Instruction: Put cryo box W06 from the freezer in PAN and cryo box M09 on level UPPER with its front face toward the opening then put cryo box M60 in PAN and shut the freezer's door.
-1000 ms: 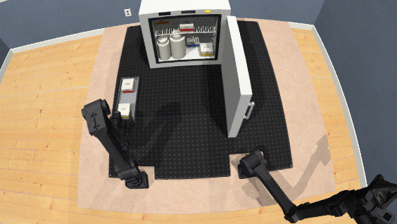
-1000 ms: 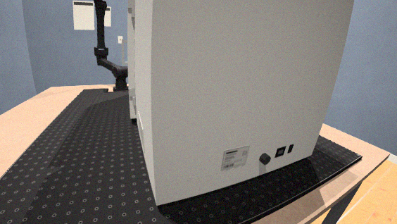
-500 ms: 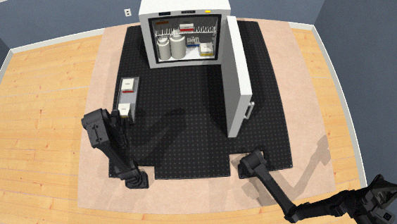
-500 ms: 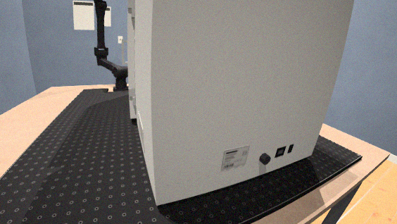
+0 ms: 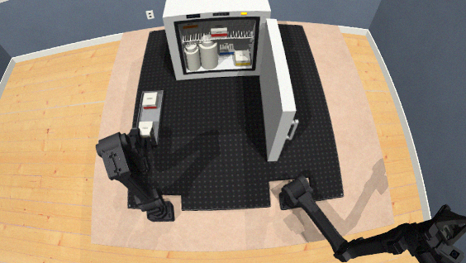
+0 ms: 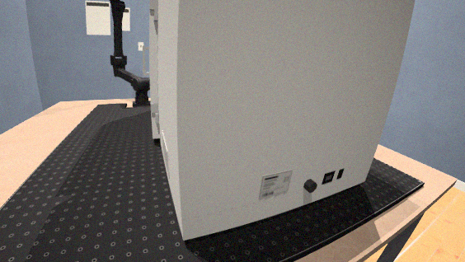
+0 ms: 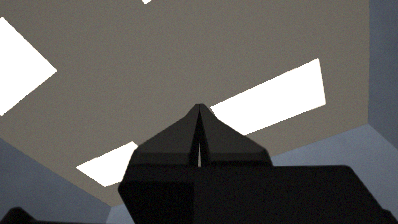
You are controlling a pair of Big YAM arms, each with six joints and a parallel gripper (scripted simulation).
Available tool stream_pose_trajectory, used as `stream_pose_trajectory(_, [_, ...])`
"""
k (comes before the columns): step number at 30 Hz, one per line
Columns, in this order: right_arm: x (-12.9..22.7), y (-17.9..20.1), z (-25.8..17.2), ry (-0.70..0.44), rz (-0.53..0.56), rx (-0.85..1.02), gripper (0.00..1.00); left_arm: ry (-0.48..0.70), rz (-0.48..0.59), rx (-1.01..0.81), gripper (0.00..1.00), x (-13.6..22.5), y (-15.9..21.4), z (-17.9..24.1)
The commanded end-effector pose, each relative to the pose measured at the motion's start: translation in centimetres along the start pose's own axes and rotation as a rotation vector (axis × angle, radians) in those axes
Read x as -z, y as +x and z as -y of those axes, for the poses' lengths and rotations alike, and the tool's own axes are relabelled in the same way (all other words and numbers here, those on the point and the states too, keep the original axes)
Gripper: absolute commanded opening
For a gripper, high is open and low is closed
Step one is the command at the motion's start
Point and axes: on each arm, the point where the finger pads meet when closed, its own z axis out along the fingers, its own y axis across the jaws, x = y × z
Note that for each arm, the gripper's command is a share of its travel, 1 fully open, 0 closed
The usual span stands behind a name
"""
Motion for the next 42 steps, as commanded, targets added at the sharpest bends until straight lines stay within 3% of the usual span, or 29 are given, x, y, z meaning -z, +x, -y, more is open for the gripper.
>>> stream_pose_trajectory(1, [-0.3, 1.4, 0.0, -0.003, -0.031, 0.011, 0.00, 0.006, -0.021, 0.015, 1.00, -0.3, 0.6, 0.2])
stream_pose_trajectory(26, [-0.3, 1.4, 0.0, -0.003, -0.031, 0.011, 0.00, 0.006, -0.021, 0.015, 1.00, -0.3, 0.6, 0.2])
stream_pose_trajectory(27, [-0.3, 1.4, 0.0, -0.003, -0.031, 0.011, 0.00, -0.001, 0.013, -0.001, 1.00, -0.4, -0.5, -0.1])
stream_pose_trajectory(28, [-0.3, 1.4, 0.0, -0.003, -0.031, 0.011, 0.00, 0.005, -0.002, -0.024, 0.00, -0.8, -2.1, 0.3])
stream_pose_trajectory(35, [-0.3, 1.4, 0.0, -0.003, -0.031, 0.011, 0.00, 0.008, -0.040, 0.000, 0.00, 0.5, -3.5, 1.7])
stream_pose_trajectory(42, [-0.3, 1.4, 0.0, -0.003, -0.031, 0.011, 0.00, 0.009, -0.079, -0.004, 0.00, 1.2, -8.4, 3.5])
